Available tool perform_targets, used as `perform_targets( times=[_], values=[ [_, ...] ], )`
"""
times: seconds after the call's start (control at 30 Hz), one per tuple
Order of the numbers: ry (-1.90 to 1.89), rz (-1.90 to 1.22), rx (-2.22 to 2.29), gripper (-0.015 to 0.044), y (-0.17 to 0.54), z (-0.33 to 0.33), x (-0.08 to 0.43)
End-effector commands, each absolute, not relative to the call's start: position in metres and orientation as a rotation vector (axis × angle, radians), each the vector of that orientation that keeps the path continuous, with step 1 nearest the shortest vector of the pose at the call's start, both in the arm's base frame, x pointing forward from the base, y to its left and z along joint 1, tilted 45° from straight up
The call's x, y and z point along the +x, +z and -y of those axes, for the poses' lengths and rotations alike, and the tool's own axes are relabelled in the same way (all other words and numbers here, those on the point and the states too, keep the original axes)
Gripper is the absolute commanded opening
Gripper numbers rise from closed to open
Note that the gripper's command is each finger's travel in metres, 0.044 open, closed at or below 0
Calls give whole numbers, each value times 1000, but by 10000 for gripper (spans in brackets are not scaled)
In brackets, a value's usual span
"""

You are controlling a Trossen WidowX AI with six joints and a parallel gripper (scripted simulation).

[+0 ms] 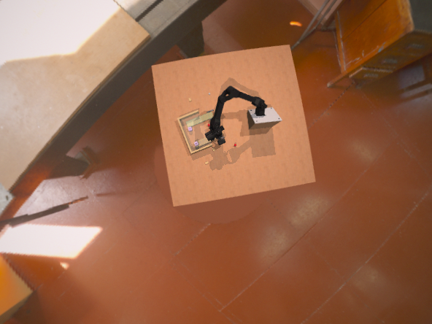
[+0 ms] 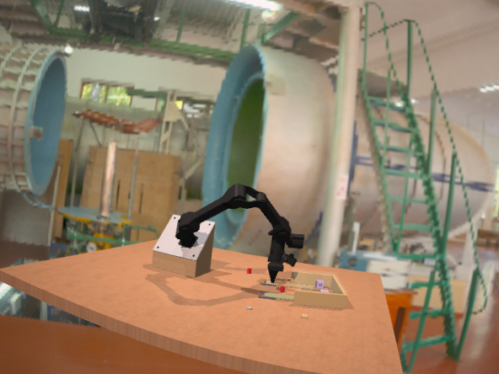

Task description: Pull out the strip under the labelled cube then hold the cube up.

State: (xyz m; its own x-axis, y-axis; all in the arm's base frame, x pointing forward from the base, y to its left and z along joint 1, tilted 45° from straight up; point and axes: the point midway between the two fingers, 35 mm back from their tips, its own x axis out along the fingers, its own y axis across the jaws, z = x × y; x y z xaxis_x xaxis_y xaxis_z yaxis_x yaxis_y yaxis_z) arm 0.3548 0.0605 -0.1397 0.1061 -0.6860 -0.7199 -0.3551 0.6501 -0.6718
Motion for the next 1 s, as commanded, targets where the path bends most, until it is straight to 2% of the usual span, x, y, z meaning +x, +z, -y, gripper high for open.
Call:
perform_targets(
  times=[0.0, 0.97],
  values=[
    [-301, -1503, -916, 0, -140, -59, 355],
    [-301, -1503, -916, 0, -142, -57, 355]
  ],
)
